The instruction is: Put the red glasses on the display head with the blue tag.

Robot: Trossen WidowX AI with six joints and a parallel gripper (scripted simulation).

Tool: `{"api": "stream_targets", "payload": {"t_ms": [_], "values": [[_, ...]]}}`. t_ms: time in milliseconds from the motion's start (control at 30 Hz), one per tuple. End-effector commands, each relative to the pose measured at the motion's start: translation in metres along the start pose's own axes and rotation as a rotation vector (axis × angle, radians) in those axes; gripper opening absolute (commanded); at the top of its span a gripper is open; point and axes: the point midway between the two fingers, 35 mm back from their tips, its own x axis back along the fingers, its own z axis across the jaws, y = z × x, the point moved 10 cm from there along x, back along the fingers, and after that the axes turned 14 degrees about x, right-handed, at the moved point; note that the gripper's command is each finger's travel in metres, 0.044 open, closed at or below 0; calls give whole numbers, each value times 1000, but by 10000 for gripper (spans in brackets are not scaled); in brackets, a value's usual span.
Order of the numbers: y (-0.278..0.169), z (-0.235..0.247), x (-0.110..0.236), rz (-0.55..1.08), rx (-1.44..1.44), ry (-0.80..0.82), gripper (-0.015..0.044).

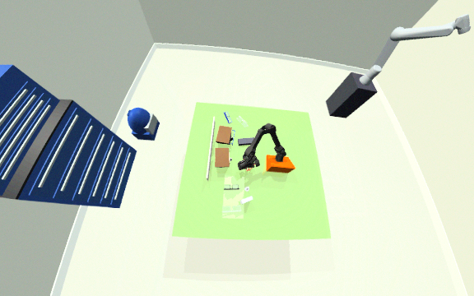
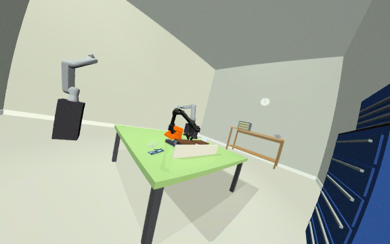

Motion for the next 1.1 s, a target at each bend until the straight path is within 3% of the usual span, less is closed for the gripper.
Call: {"api": "stream_targets", "payload": {"t_ms": [0, 700, 1067], "values": [[-1, -2, -7, -4, 10, -12, 120], [-2, -8, -7, -4, 10, -12, 120], [-1, -5, -5, 0, 3, -6, 47]]}}
